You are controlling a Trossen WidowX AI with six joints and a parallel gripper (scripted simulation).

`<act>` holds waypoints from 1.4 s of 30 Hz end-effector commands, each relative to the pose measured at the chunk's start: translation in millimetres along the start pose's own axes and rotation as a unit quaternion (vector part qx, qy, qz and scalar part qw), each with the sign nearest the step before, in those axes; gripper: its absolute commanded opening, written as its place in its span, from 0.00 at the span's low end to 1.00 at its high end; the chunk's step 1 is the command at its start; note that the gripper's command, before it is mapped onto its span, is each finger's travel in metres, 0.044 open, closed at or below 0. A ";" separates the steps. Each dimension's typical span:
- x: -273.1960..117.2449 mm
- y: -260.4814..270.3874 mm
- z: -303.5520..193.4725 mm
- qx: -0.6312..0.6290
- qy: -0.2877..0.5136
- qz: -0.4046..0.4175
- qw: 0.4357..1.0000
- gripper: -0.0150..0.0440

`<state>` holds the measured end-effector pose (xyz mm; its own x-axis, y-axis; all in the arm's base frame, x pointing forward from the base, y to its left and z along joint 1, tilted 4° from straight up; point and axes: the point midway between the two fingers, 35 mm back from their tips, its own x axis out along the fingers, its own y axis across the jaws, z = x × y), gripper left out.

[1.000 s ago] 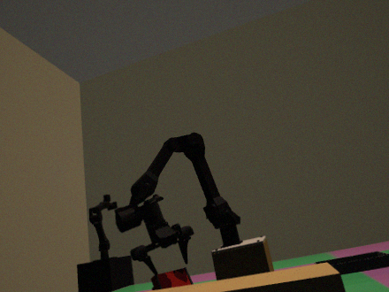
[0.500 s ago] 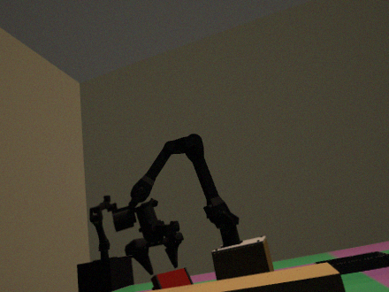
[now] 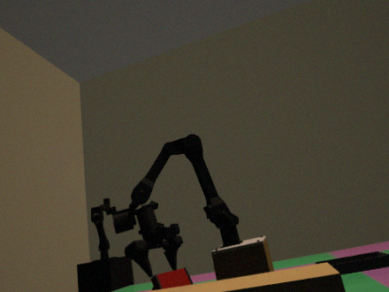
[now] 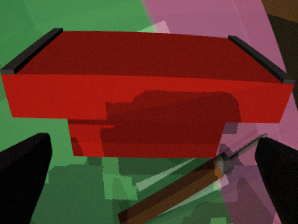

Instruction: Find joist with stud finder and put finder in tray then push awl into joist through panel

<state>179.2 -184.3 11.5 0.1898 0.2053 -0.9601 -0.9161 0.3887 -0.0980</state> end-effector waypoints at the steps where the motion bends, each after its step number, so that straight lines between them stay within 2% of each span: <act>1: 8.7 1.9 -0.6 -0.001 -0.005 0.003 1.000 1.00; 24: 42.3 3.2 -9.0 -0.001 -0.005 0.003 1.000 1.00; 39: 42.3 3.2 -9.0 -0.001 -0.005 0.003 1.000 0.83; 42: 40.6 3.0 -8.6 -0.001 -0.005 0.003 1.000 0.70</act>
<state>180.8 -183.3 -31.1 0.1847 0.2133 -0.9594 -0.9191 0.3833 -0.0918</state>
